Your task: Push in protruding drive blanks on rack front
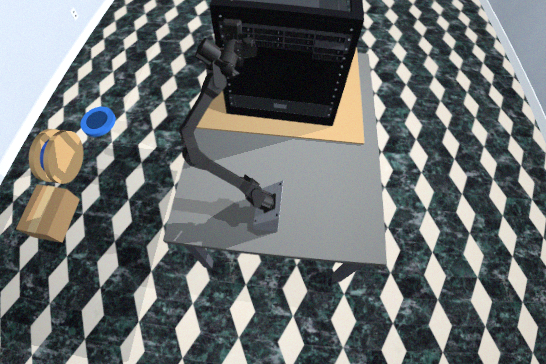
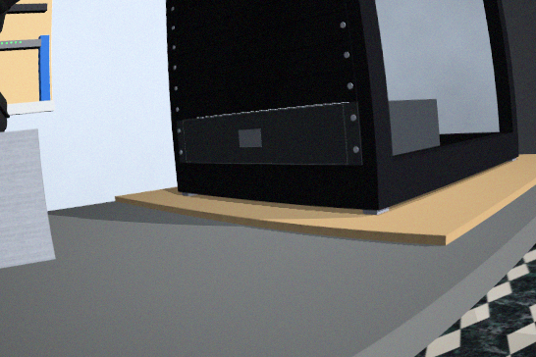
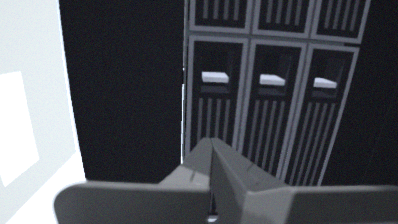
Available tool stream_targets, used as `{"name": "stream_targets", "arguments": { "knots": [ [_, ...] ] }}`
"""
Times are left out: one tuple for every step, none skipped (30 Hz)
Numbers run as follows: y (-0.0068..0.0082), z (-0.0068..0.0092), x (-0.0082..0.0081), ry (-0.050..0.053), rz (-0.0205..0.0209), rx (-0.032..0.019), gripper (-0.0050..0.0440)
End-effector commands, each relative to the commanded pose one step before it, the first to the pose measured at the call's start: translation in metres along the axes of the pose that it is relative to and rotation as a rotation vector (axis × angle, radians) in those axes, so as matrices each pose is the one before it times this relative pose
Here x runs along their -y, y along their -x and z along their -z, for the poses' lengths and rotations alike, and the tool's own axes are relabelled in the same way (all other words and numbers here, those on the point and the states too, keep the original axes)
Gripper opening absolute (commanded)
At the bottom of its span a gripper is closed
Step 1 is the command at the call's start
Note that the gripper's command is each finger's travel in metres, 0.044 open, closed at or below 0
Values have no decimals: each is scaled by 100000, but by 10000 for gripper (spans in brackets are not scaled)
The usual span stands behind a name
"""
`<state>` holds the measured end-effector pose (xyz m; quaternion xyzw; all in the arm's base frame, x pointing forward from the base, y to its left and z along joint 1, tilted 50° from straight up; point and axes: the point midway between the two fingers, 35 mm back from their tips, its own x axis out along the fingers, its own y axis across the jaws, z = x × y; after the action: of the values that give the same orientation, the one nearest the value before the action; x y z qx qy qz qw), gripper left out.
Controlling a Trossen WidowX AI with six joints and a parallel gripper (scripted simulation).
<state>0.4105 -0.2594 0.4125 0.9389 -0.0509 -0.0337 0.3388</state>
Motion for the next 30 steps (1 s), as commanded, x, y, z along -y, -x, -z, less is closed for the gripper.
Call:
{"name": "stream_targets", "arguments": {
  "knots": [
    [-94,434,-448,1051,-1088,-651,-50],
    [-3,-1,0,0,0,0,-50],
    [0,0,0,0,0,0,-50],
    [0,0,0,0,0,0,-50],
    [0,0,0,0,0,0,-50],
    [0,0,0,0,0,0,-50],
    [0,0,0,0,0,0,-50],
    [0,0,0,0,0,0,-50],
    [0,0,0,0,0,0,-50],
    [0,0,0,0,0,0,-50],
    [0,0,0,0,0,0,-50],
    [0,0,0,0,0,0,-50],
    [0,0,0,0,0,0,-50],
    [0,0,0,0,0,0,-50],
    [0,0,0,0,0,0,-50],
    [0,0,0,0,0,0,-50],
    [-3,0,0,0,0,0,-50],
    [-19,-1,1,0,0,0,-50],
    [-40,-3,2,0,0,0,-50],
    [-56,-4,2,0,0,0,-50],
    [-62,-4,3,0,0,0,-50],
    [-56,-4,3,0,0,0,-50],
    [-40,-3,2,0,0,0,-50],
    [-19,-1,1,0,0,0,-50],
    [-3,0,0,0,0,0,-50],
    [0,0,0,0,0,0,-50],
    [0,0,0,0,0,0,-50],
    [0,0,0,0,0,0,-50],
    [0,0,0,0,0,0,-50],
    [0,0,0,0,0,0,-50]
  ]
}}
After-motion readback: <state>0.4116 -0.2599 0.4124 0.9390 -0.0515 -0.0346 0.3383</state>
